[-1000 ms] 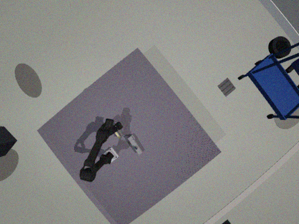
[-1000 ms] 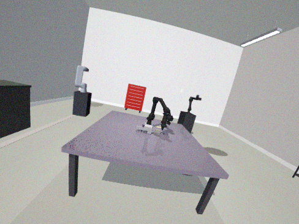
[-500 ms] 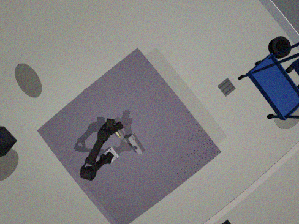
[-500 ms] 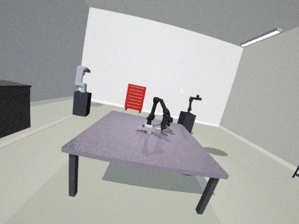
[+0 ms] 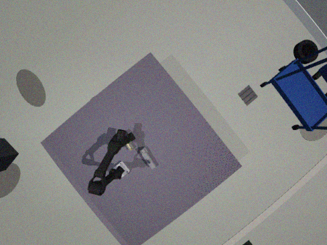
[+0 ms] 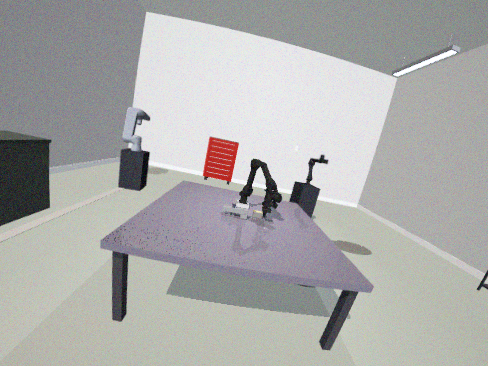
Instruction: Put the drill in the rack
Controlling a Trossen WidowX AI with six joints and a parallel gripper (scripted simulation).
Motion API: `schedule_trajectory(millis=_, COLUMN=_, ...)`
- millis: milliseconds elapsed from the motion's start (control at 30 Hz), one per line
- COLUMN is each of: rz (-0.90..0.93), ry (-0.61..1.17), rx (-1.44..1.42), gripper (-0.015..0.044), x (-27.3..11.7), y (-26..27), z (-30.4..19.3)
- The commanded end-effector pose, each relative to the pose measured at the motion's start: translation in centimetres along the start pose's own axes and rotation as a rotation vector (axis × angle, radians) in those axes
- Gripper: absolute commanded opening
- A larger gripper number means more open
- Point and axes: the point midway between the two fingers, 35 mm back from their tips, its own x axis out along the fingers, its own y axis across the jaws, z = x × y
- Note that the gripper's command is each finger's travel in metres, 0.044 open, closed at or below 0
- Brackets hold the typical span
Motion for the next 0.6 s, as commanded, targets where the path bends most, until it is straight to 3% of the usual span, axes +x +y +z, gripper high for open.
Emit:
schedule_trajectory(millis=0, rz=0.001, ry=0.001, rx=0.000, gripper=0.0079, x=-0.1, y=0.0, z=0.0)
schedule_trajectory(millis=433, rz=0.001, ry=0.001, rx=0.000, gripper=0.0420, x=-0.1, y=0.0, z=0.0)
schedule_trajectory(millis=567, rz=0.001, ry=0.008, rx=-0.001, gripper=0.0440, x=-2.1, y=0.1, z=0.0)
